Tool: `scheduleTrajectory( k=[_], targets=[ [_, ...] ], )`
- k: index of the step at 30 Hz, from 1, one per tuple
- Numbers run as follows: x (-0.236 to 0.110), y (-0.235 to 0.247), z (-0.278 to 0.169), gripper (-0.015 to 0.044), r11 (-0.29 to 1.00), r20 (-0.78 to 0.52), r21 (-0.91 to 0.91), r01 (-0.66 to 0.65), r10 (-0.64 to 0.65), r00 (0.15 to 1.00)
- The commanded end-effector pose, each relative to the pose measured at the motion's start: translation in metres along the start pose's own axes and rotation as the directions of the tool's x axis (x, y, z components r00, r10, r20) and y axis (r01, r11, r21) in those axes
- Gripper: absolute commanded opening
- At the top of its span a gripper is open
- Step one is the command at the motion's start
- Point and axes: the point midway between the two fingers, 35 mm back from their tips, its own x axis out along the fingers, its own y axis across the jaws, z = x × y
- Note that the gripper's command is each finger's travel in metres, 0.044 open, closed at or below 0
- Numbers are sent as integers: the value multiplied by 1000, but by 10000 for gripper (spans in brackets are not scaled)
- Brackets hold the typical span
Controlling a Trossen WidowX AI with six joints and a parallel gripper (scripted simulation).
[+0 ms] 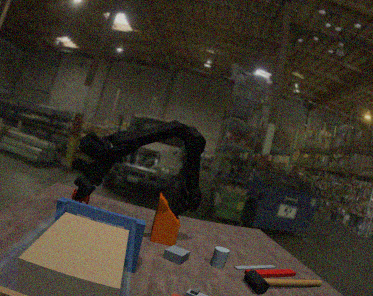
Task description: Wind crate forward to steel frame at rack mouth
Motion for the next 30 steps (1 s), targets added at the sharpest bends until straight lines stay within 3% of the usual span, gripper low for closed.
scheduleTrajectory(
  k=[1, 30],
  targets=[
    [-3, 20, -13, 0, 999, -23, -19, -29, 29, 999],
    [-18, 50, -44, 0, 999, -26, -19, -30, 30, 999]
  ],
)
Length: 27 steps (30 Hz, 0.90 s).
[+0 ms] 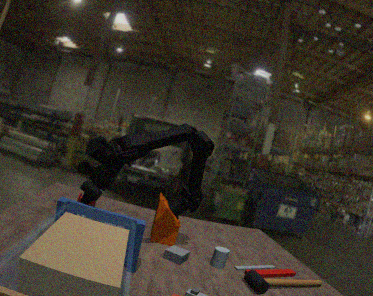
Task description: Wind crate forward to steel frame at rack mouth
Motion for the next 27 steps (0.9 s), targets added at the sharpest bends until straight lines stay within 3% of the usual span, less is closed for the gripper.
scheduleTrajectory(
  k=[1, 27],
  targets=[
    [-4, 11, -17, 0, 1000, -31, -12, -14, 14, 999],
    [-22, 22, -53, 0, 1000, -33, -12, -14, 14, 999]
  ],
)
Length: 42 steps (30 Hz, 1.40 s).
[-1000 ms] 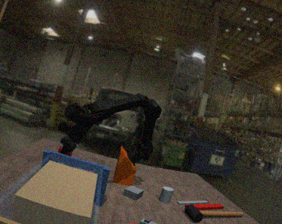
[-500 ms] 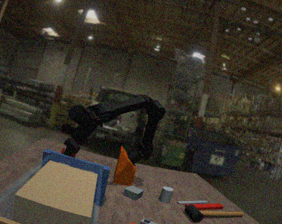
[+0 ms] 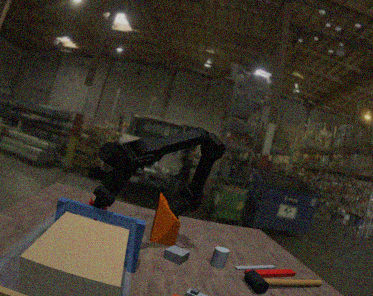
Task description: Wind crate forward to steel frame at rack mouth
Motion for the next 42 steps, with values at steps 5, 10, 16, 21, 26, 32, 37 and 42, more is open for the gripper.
scheduleTrajectory(
  k=[5, 10, 16, 21, 26, 32, 37, 42],
  targets=[
    [-6, 3, -21, 0, 1000, -28, -3, -2, 2, 1000],
    [-10, 2, -28, 0, 1000, -28, -3, -2, 2, 1000],
    [-14, 1, -37, 0, 1000, -29, -3, -2, 2, 1000],
    [-17, 0, -43, 0, 1000, -29, -3, -2, 2, 1000],
    [-20, -3, -50, 0, 1000, -30, -3, -2, 2, 1000],
    [-24, -6, -58, 0, 1000, -30, -3, -1, 1, 1000],
    [-27, -10, -65, 0, 1000, -31, -3, -1, 1, 1000],
    [-30, -14, -71, 0, 1000, -31, -2, -1, 1, 1000]
  ],
)
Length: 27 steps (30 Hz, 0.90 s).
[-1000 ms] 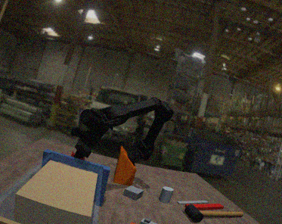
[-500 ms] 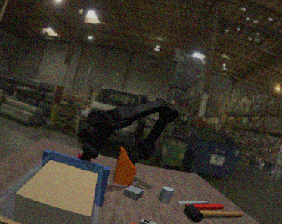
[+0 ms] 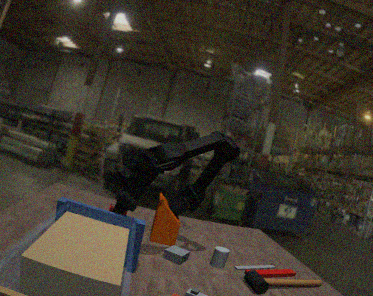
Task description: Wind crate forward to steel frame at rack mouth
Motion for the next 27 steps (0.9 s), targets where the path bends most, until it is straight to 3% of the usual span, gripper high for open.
scheduleTrajectory(
  k=[1, 27],
  targets=[
    [-3, -7, -14, 0, 1000, -25, 2, 13, -13, 1000],
    [-16, -36, -39, 0, 1000, -26, 3, 15, -14, 1000]
  ],
)
